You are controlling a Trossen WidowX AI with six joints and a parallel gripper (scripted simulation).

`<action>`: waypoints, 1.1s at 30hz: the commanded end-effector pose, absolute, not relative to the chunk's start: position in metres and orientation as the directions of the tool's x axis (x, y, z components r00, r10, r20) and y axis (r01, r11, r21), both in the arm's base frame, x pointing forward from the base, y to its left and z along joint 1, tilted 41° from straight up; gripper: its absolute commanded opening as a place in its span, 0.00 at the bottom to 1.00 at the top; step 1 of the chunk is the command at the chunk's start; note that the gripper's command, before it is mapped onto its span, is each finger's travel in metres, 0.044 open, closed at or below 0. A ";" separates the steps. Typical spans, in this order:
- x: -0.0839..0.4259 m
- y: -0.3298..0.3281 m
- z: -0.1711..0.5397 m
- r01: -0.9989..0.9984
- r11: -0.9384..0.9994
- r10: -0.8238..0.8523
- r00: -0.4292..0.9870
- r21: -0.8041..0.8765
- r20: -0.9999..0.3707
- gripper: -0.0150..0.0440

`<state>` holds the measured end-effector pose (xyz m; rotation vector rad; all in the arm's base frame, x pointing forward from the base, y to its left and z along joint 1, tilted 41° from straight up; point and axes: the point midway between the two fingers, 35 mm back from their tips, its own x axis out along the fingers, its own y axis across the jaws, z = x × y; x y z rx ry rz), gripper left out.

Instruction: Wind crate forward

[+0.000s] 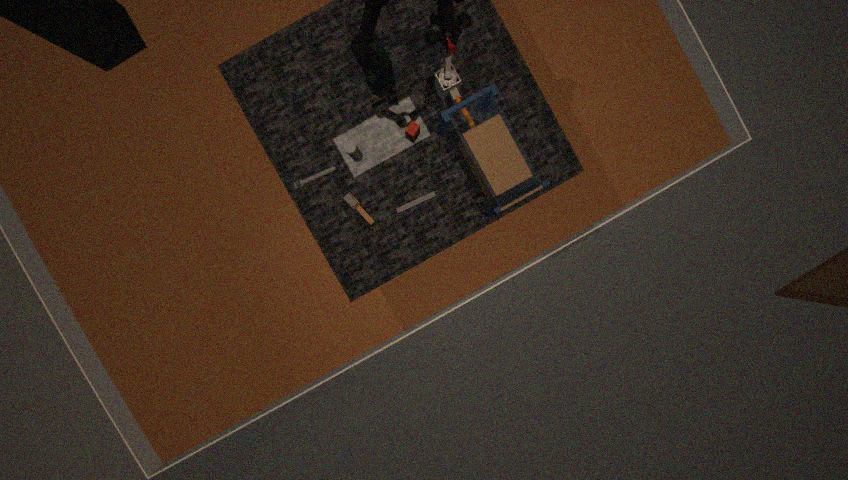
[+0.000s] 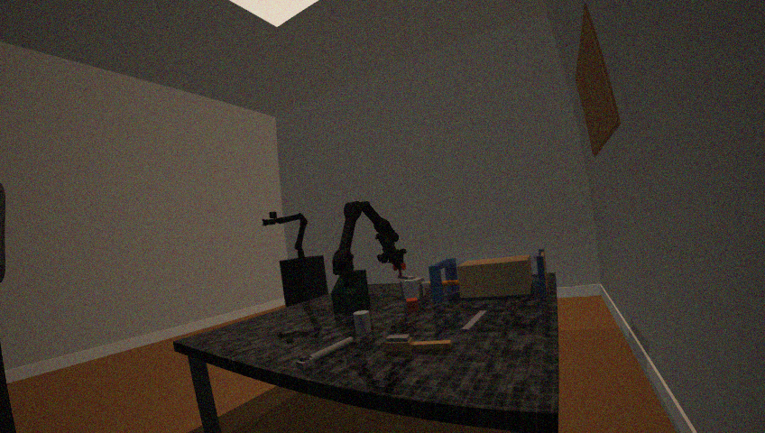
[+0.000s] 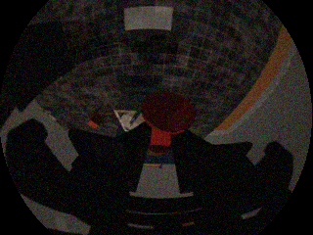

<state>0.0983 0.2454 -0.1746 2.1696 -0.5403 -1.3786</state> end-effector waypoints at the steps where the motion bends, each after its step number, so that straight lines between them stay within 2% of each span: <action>1: 0.090 0.231 -0.166 -0.056 -0.767 -0.606 0.391 0.639 -0.693 0.25; 33: 0.085 0.200 -0.141 -0.056 -0.765 -0.608 0.391 0.641 -0.691 0.25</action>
